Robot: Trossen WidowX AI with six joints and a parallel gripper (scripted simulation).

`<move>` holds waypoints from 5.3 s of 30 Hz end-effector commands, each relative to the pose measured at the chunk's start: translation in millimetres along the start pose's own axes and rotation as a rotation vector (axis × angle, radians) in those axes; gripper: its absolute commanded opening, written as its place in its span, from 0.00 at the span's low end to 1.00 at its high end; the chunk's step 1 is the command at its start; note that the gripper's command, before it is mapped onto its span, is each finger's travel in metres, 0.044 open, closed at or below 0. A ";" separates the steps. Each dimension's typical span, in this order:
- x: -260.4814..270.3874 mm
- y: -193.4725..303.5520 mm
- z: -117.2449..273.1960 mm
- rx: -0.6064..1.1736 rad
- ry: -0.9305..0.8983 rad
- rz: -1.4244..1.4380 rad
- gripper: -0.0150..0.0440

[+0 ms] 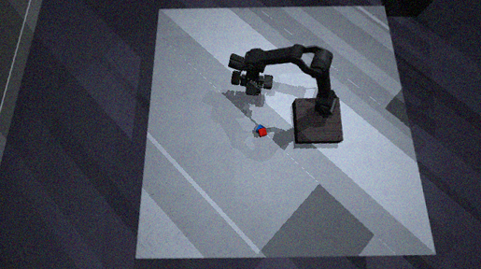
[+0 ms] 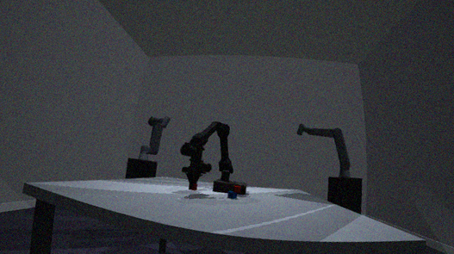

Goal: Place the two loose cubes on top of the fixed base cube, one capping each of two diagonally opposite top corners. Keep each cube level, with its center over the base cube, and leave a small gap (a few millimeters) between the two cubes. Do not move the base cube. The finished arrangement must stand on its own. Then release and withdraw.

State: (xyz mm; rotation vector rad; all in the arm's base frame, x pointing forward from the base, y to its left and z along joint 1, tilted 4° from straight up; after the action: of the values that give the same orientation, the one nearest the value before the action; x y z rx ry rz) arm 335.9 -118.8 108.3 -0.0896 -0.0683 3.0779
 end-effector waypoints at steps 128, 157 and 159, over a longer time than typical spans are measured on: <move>46.6 -173.2 77.6 0.005 -0.032 -2.535 0.43; 58.0 -190.3 46.3 0.014 -0.006 -2.726 0.43; 58.0 -190.3 46.3 0.014 -0.006 -2.726 0.43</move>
State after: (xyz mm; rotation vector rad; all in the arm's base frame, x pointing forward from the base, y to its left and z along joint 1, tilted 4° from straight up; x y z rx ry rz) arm 287.6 72.9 162.2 0.0435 -0.0604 0.3573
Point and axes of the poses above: the point midway between the two fingers, 35 mm back from their tips, its own z axis back along the fingers, its own x axis across the jaws, y = z × x, the point moved 9 cm from there along z, back along the fingers, and after that the axes turned 3 degrees about z, right-handed, at the moved point
